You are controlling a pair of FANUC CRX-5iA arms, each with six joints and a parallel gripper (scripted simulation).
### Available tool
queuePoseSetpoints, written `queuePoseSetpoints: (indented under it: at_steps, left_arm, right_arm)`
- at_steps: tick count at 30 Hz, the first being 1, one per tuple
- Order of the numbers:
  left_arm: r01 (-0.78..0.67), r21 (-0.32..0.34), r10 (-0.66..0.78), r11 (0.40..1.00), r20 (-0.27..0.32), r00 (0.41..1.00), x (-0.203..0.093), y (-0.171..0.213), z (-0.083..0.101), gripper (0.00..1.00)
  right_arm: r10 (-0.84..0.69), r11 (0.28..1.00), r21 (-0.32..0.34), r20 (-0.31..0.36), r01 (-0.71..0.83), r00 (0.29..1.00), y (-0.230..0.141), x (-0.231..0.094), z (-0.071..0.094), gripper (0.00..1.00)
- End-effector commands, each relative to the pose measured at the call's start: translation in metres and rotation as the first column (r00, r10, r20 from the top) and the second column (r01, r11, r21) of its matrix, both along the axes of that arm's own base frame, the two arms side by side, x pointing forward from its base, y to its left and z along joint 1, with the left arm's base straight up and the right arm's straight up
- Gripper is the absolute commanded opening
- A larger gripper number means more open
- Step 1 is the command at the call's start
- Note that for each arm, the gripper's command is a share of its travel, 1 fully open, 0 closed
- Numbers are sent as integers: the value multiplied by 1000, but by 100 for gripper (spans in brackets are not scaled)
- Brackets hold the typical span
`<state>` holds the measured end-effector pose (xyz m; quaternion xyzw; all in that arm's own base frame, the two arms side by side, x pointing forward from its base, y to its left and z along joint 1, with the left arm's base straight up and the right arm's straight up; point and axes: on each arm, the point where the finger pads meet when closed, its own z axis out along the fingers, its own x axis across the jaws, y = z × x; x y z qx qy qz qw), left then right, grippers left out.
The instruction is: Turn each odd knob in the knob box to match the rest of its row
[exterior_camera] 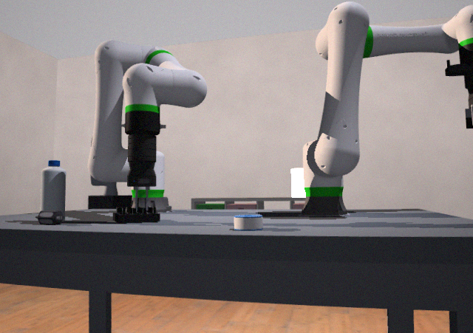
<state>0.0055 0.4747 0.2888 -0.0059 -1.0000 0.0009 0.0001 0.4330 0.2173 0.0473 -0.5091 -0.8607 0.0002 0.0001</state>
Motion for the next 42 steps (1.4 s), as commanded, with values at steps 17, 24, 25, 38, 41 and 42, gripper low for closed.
queuePoseSetpoints:
  at_steps: [17, 24, 25, 38, 41, 42]
  left_arm:
    - [0, 2, 0, 1000, 0, 1000, 0, 0, 1, 100]
    - [0, 2, 0, 1000, 0, 1000, 0, 0, 1, 100]
    - [0, 2, 0, 1000, 0, 1000, 0, 0, 1, 100]
    - [0, 2, 0, 1000, 0, 1000, 0, 0, 1, 100]
    - [0, 2, 0, 1000, 0, 1000, 0, 0, 1, 100]
    - [0, 2, 0, 1000, 0, 1000, 0, 0, 1, 100]
  right_arm:
    - [0, 1000, 1, 2, 0, 1000, 0, 1, 39, 46]
    - [0, 1000, 1, 2, 0, 1000, 0, 0, 41, 100]
    - [0, 1000, 1, 2, 0, 1000, -1, -1, 42, 100]
    - [0, 1000, 1, 2, 0, 1000, -17, -19, 99, 100]
    - [0, 1000, 1, 2, 0, 1000, -23, -25, 120, 100]
    - [0, 1000, 1, 2, 0, 1000, -25, -27, 126, 100]
